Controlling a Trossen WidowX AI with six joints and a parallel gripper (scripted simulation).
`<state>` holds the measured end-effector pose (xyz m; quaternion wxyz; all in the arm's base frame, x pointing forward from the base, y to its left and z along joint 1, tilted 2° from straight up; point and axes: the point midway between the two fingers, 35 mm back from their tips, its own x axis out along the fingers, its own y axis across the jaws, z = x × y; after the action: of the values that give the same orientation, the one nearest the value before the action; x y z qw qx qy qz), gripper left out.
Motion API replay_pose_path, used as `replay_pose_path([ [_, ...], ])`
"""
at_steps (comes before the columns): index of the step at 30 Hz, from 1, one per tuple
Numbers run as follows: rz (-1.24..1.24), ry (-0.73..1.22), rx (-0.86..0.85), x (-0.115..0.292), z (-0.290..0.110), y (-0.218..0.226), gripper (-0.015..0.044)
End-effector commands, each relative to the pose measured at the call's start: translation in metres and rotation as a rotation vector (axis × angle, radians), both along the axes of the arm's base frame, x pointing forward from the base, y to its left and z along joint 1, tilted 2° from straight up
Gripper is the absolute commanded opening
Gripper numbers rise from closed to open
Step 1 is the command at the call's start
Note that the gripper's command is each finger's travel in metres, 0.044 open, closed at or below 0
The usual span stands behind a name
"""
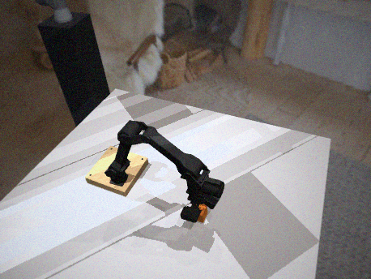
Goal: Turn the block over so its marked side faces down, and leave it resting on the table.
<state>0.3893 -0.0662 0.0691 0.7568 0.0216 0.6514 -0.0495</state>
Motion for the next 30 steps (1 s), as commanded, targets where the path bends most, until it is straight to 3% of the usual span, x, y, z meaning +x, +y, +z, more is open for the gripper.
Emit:
replay_pose_path([
  [1, 0.006, -0.074, -0.005, 0.0017, 0.0012, 0.0001, 0.0],
  [30, 0.018, -0.424, -0.042, -0.0058, -0.0005, 0.0011, 0.0],
])
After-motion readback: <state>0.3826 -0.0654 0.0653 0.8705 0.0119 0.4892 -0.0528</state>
